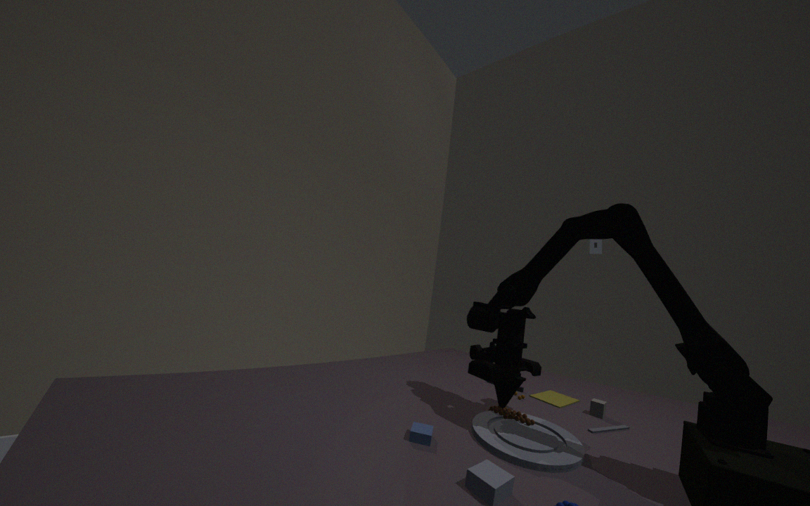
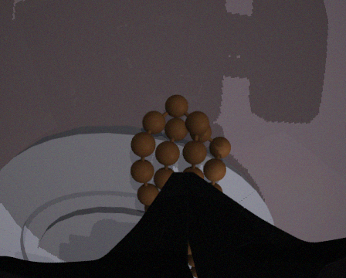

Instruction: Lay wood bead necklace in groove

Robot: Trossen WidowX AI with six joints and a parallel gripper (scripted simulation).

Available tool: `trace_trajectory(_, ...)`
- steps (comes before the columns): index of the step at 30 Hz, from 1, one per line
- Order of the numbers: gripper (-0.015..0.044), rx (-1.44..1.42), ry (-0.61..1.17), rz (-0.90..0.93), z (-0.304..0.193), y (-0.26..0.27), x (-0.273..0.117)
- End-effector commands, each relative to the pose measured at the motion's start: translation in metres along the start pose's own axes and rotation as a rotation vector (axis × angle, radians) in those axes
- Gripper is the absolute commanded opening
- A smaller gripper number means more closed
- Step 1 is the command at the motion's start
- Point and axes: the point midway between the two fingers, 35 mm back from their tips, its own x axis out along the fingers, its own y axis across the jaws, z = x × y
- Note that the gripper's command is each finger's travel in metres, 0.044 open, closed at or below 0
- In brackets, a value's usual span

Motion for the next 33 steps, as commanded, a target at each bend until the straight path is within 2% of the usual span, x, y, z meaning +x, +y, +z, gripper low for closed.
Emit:
trace_trajectory(1,0.0000,0.000,0.000,0.000,0.0001,0.0000,-0.0002)
trace_trajectory(32,0.0000,0.000,0.000,0.000,0.0001,0.0000,-0.0002)
trace_trajectory(33,0.0026,0.000,0.000,0.000,0.0000,0.0000,-0.0005)
